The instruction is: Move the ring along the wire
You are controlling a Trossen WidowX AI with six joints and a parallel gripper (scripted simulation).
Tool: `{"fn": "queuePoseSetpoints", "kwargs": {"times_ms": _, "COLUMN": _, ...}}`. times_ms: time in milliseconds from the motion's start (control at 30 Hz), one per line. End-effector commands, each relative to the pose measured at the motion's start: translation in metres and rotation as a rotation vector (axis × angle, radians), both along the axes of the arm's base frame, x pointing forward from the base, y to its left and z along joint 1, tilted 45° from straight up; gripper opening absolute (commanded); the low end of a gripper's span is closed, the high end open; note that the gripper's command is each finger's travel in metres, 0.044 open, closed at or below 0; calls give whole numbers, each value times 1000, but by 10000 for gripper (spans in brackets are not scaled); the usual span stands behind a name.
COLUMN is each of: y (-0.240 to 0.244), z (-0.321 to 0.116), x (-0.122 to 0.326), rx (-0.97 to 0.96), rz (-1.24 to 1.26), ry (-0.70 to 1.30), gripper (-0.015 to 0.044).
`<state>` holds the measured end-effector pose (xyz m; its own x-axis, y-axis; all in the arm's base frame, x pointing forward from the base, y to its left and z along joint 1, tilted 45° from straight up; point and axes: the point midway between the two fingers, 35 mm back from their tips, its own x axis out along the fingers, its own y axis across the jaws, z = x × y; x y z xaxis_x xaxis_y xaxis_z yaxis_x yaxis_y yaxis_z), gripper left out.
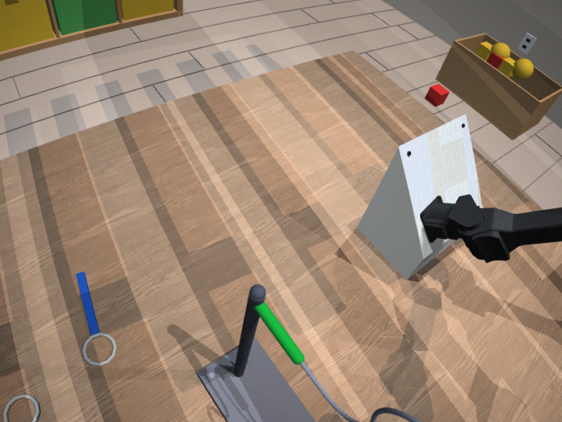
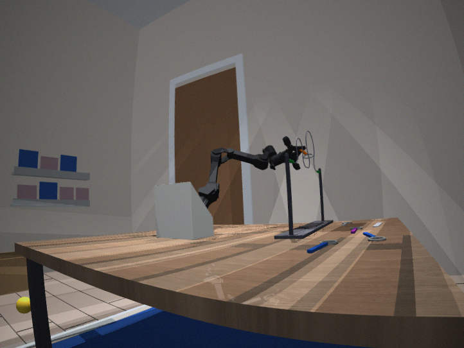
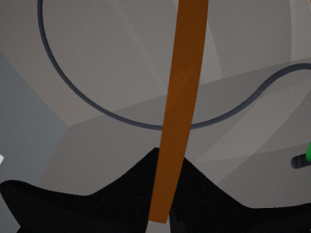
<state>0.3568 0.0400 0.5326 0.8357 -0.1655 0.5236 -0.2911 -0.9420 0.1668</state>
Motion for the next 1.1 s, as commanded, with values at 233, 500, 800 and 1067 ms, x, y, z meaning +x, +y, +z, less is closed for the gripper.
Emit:
{"fn": "queuePoseSetpoints", "kwargs": {"times_ms": 233, "y": 23, "z": -6, "x": 5, "rx": -141, "rz": -12, "ry": 22, "gripper": -150}}
{"fn": "queuePoseSetpoints", "kwargs": {"times_ms": 500, "y": 47, "z": -18, "x": 10, "rx": -311, "rz": -16, "ry": 53, "gripper": -150}}
{"fn": "queuePoseSetpoints", "kwargs": {"times_ms": 800, "y": 73, "z": -39, "x": 16, "rx": -524, "rz": -19, "ry": 93, "gripper": -150}}
{"fn": "queuePoseSetpoints", "kwargs": {"times_ms": 1067, "y": 92, "z": -62, "x": 20, "rx": -720, "rz": -23, "ry": 129, "gripper": -150}}
